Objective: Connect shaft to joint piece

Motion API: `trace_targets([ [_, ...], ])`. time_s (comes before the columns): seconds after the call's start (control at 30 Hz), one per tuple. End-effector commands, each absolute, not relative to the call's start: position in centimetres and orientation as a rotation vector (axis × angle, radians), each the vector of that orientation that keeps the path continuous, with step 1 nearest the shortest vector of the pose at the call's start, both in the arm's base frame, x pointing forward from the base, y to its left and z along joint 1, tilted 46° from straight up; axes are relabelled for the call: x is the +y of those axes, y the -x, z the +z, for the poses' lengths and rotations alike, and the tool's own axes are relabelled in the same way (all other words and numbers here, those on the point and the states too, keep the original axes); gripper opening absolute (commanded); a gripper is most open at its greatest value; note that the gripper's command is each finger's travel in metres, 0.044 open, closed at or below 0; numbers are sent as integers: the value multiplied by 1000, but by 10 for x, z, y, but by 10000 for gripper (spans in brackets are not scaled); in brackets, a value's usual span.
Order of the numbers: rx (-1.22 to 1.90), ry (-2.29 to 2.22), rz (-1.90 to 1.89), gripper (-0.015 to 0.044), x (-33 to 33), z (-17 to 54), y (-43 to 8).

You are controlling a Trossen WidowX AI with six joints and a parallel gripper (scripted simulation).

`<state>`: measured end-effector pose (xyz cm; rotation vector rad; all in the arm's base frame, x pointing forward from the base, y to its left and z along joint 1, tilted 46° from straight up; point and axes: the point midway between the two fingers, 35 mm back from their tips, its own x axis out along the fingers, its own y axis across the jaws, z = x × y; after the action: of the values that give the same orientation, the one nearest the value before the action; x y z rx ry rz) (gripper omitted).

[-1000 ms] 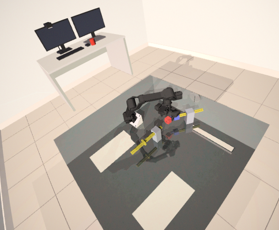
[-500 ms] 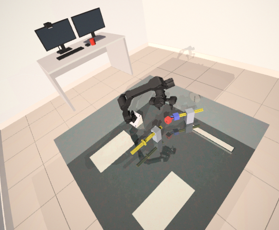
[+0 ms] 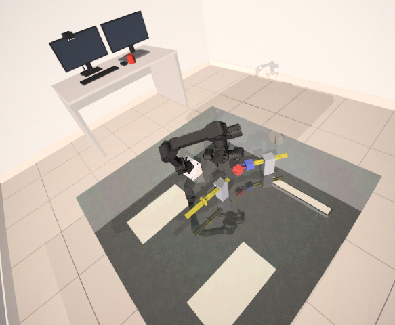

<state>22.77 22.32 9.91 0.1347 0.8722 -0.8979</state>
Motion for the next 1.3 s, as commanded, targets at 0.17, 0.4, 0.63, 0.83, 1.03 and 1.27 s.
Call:
trace_targets([
  [0.17,803,-231,-996,440,214,92,-230],
  [0.4,700,-377,-1122,440,205,81,-234],
  [0.63,581,-518,-1239,440,197,71,-238],
  [0.83,536,-567,-1278,440,194,68,-239],
  [1.03,535,-563,-1281,440,187,60,-242],
  [1.27,531,-553,-1288,440,166,38,-248],
])
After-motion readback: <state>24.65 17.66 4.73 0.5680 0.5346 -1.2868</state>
